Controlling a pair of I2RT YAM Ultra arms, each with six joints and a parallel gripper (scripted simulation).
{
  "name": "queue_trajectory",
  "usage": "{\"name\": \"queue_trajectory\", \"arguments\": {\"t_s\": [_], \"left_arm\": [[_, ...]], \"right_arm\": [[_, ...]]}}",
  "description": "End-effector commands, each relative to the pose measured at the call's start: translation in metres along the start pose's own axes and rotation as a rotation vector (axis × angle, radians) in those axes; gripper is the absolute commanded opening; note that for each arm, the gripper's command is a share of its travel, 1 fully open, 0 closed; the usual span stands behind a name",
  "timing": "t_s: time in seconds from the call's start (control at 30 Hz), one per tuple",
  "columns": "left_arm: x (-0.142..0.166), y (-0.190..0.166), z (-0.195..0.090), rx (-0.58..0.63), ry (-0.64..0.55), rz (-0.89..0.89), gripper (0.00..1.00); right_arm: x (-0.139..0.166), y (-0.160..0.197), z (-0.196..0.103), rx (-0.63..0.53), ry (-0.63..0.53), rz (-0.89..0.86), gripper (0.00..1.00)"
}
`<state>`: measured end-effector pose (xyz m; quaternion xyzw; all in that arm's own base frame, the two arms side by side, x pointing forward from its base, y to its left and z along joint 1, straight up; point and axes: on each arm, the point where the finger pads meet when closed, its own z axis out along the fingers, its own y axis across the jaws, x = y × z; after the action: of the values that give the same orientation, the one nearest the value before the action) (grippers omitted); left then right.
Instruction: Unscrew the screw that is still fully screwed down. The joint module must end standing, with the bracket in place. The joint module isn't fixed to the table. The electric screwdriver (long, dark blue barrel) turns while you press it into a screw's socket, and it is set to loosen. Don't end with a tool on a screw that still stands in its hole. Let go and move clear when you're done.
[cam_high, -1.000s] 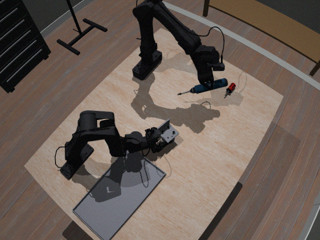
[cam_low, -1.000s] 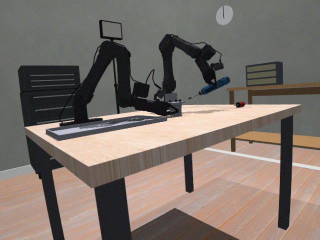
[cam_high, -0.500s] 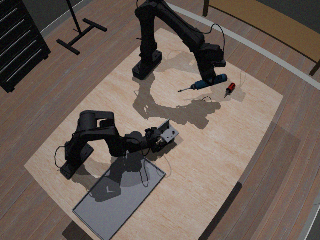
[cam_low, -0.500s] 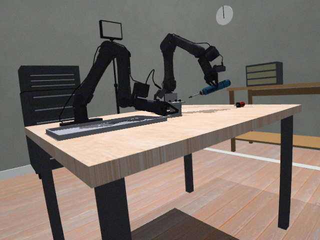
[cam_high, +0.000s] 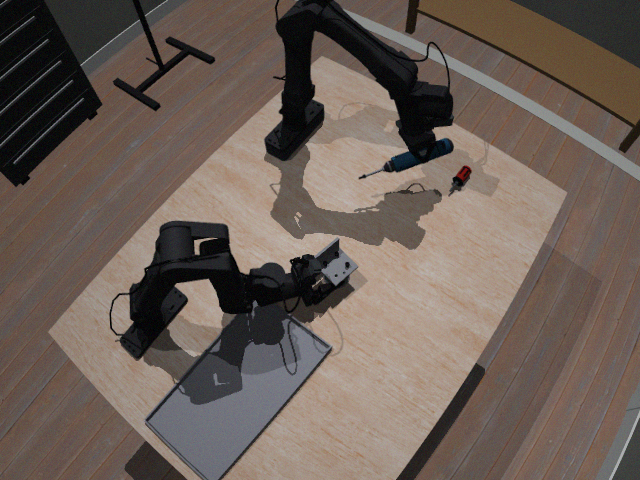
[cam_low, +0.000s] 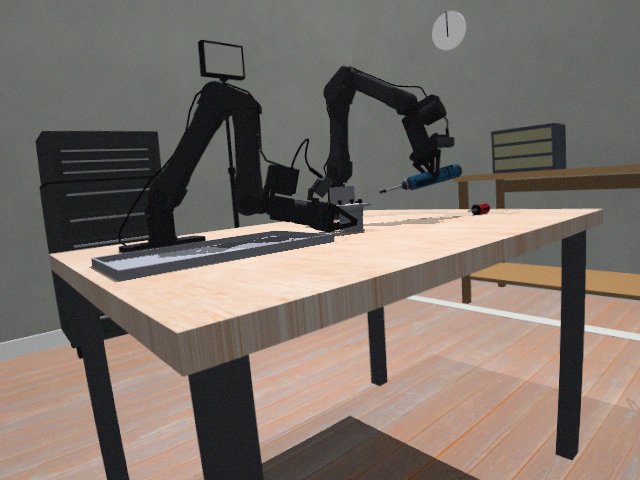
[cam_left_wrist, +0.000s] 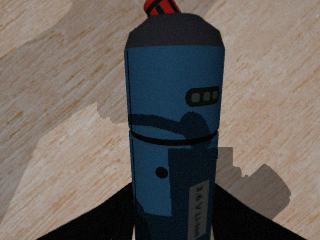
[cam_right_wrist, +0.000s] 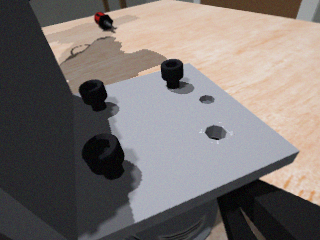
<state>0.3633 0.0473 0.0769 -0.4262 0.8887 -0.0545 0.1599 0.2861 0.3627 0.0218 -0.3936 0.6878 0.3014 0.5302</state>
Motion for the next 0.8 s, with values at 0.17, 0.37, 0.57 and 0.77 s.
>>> {"name": "queue_trajectory", "arguments": {"t_s": [0.17,0.37,0.57,0.77], "left_arm": [[-0.021,0.010,-0.016,-0.025,-0.006,-0.110,0.42],[-0.026,0.023,-0.020,-0.060,0.011,-0.175,0.42],[-0.024,0.030,-0.016,-0.087,0.037,-0.202,0.42],[-0.027,0.048,-0.019,-0.139,0.066,-0.282,0.42]], "right_arm": [[-0.002,0.000,0.001,0.003,-0.001,0.003,0.59],[-0.002,0.000,0.001,0.003,-0.001,0.003,0.59],[-0.002,0.000,0.001,0.003,-0.001,0.003,0.59],[-0.002,0.000,0.001,0.003,-0.001,0.003,0.59]]}}
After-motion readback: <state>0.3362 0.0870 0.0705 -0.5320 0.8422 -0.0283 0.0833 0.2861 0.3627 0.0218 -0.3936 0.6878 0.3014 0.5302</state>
